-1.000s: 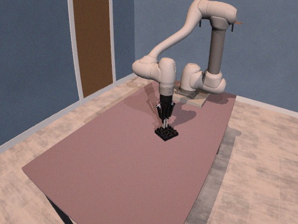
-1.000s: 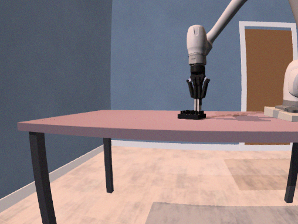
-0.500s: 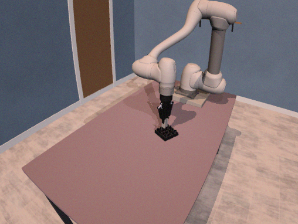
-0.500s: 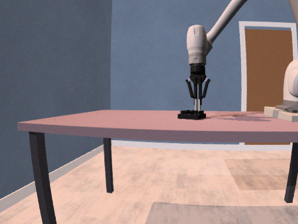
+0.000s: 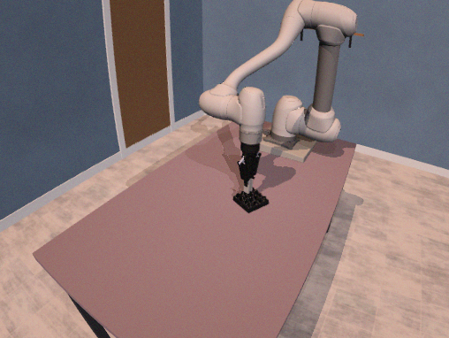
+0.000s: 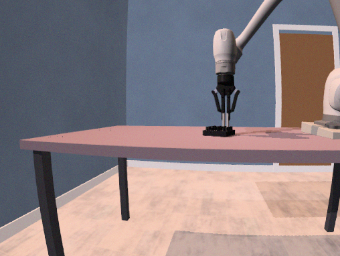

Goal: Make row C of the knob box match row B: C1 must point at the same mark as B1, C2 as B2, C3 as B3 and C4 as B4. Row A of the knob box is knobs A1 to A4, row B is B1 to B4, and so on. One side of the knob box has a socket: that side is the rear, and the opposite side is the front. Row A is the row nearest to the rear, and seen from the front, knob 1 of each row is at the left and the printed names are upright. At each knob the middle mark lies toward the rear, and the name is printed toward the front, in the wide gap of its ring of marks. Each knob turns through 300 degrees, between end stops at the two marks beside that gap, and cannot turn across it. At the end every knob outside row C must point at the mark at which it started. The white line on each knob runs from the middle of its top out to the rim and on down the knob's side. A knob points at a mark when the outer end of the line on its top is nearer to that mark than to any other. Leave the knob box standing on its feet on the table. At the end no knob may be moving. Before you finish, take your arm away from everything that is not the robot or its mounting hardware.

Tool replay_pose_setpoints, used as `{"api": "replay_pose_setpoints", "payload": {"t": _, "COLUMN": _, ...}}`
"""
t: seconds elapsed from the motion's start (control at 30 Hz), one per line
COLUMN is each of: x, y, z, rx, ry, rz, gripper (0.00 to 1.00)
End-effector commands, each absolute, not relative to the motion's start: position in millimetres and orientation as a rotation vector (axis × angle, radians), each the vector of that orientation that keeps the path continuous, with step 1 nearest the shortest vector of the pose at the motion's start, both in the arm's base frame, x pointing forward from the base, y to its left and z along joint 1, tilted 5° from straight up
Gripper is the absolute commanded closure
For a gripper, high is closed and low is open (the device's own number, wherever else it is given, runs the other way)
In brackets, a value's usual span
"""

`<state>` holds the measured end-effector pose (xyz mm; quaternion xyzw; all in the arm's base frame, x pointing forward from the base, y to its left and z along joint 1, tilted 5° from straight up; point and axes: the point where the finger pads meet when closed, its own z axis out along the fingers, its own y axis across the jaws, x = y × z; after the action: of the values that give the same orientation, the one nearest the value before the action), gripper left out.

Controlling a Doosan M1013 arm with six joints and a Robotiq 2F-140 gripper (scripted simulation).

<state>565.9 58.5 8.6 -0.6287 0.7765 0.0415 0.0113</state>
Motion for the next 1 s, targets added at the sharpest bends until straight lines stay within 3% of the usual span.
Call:
{"api": "replay_pose_setpoints", "payload": {"t": 0.0, "x": 565.8, "y": 58.5, "z": 8.7, "rx": -1.961, "ry": 2.422, "rz": 0.130, "gripper": 0.95}}
{"api": "replay_pose_setpoints", "payload": {"t": 0.03, "x": 565.8, "y": 58.5, "z": 8.7, "rx": -1.961, "ry": 2.422, "rz": 0.130, "gripper": 0.95}}
{"api": "replay_pose_setpoints", "payload": {"t": 0.07, "x": 565.8, "y": 58.5, "z": 8.7, "rx": -1.961, "ry": 2.422, "rz": 0.130, "gripper": 0.88}}
{"api": "replay_pose_setpoints", "payload": {"t": 0.97, "x": 566.0, "y": 58.1, "z": 14.2, "rx": -1.961, "ry": 2.422, "rz": 0.130, "gripper": 0.88}}
